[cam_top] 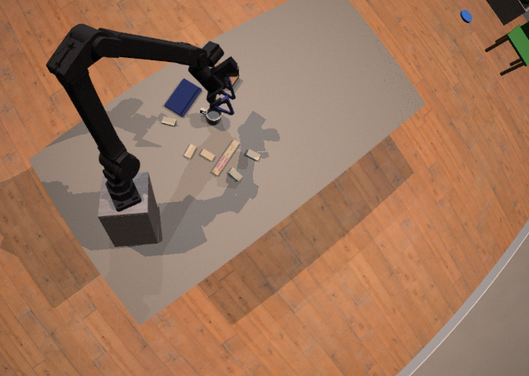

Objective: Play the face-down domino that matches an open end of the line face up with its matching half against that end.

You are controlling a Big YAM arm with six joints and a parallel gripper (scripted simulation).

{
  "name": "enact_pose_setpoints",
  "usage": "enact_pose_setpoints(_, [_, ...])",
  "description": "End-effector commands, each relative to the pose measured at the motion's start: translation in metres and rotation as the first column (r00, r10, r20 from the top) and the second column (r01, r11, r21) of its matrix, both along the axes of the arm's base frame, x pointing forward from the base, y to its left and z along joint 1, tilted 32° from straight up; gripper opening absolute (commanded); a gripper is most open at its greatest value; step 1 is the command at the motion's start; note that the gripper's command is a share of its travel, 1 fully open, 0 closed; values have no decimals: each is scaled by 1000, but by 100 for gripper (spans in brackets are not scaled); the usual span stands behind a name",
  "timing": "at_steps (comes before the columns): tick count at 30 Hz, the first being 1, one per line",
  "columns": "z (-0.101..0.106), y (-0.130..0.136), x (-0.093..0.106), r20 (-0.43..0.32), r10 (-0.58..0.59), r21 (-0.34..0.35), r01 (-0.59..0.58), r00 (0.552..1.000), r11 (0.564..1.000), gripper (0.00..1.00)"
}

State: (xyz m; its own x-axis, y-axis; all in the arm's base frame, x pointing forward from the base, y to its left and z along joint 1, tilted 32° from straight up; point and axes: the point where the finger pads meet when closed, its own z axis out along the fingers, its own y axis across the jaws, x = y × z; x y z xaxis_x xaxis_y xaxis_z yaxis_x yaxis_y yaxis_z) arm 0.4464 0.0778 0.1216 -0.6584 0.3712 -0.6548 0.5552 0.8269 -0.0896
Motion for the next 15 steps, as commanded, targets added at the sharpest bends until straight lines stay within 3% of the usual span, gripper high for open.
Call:
enact_pose_setpoints(1, [21,0,15,54,-7,21,6,998,1000,100])
enact_pose_setpoints(3, [21,0,15,54,-7,21,6,998,1000,100])
enact_pose_setpoints(4, [9,-1,6,22,6,11,-6,1000,1000,100])
enact_pose_setpoints(13, [63,-6,43,152,74,84,-87,986,993,100])
enact_pose_setpoints(15, [63,-6,43,152,74,84,-87,986,993,100])
